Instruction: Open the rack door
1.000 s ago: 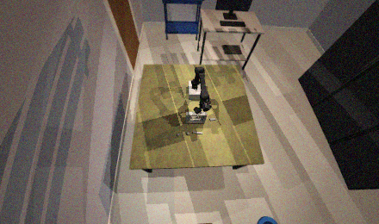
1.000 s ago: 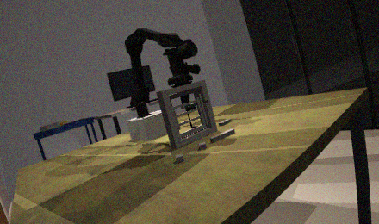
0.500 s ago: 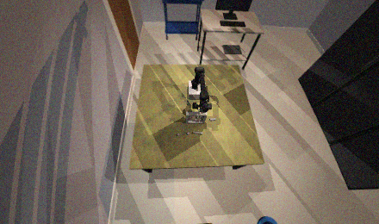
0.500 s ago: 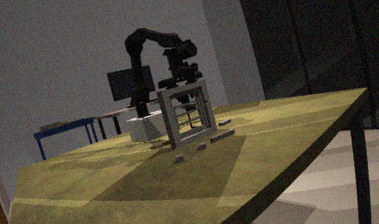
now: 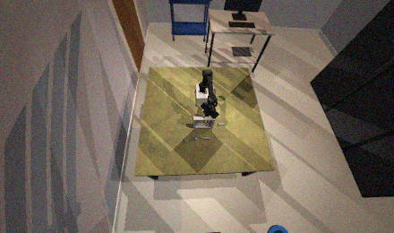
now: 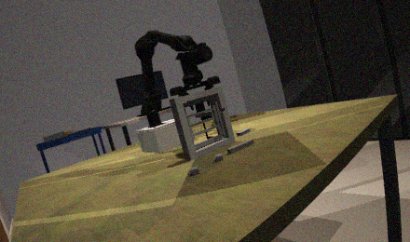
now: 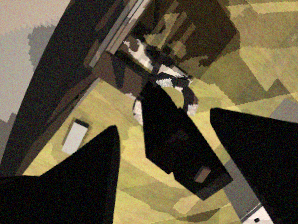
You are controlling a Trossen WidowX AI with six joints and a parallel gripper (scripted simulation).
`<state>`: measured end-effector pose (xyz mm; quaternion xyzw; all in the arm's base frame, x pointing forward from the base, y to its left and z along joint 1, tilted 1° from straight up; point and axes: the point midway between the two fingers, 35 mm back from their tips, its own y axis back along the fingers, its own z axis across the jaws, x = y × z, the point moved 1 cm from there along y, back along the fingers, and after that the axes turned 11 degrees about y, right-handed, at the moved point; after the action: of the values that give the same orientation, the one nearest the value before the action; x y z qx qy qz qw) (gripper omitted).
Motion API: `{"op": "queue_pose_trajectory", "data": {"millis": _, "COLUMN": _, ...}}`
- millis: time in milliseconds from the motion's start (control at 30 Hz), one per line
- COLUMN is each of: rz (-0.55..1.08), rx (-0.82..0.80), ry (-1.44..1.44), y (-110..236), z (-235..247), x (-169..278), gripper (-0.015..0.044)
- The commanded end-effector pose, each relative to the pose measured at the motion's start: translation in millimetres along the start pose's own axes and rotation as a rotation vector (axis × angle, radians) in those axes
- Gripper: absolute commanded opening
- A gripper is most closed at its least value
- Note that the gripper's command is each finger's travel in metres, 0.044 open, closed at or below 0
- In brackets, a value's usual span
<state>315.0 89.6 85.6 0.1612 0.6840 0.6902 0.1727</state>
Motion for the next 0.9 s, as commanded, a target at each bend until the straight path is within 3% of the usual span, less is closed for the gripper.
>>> {"op": "queue_pose_trajectory", "data": {"millis": 0, "rz": -0.003, "rx": 0.006, "ry": -0.180, "y": 0.0, "z": -1.5, "x": -0.6, "gripper": 0.0289}}
{"op": "queue_pose_trajectory", "data": {"millis": 500, "rz": -0.005, "rx": 0.010, "ry": -0.922, "y": 0.1, "z": -4.0, "x": -1.4, "gripper": 0.0289}}
{"op": "queue_pose_trajectory", "data": {"millis": 867, "rz": -0.006, "rx": 0.011, "ry": -0.955, "y": 0.1, "z": -4.1, "x": -1.4, "gripper": 0.0275}}
